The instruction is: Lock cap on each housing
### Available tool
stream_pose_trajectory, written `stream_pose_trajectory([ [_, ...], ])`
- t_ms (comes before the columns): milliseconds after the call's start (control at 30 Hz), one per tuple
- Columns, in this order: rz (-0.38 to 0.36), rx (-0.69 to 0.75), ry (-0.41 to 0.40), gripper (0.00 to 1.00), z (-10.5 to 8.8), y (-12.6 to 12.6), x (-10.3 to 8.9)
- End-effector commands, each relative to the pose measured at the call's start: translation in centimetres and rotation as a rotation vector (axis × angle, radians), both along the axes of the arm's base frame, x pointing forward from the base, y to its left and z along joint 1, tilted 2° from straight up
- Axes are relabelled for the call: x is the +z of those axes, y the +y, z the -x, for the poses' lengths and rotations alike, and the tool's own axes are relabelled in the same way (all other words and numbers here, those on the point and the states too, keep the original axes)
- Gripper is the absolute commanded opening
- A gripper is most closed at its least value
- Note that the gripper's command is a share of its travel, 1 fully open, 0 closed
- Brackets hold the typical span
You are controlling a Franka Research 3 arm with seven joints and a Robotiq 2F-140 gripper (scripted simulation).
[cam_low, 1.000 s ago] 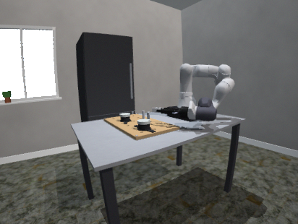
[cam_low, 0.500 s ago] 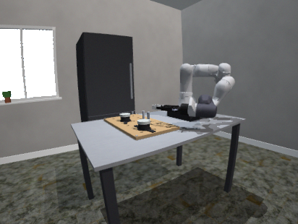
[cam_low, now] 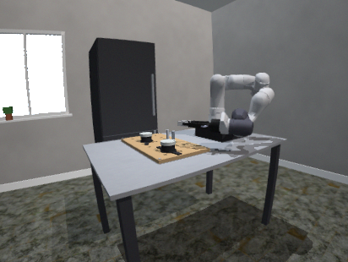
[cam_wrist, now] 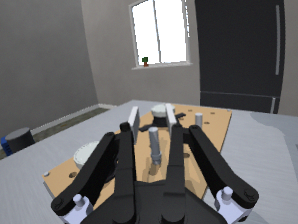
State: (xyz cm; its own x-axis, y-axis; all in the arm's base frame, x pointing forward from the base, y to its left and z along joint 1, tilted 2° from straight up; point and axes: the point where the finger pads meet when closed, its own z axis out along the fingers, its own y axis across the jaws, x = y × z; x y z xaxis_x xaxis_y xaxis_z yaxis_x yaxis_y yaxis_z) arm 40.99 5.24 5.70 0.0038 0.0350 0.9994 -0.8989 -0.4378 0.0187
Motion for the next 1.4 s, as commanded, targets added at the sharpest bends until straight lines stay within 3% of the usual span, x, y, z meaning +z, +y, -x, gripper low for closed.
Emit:
stream_pose_trajectory([
  [0, 0.003, 0.006, 0.009, 0.36, -0.12, 0.14, 0.2],
  [533, -0.008, 0.005, 0.015, 0.36, -0.16, 0.13, 0.34],
  [1067, -0.265, -0.003, 0.142, 0.36, -0.18, 0.1, 0.35],
  [1367, -0.297, -0.004, 0.158, 0.36, -0.14, 0.11, 0.32],
])
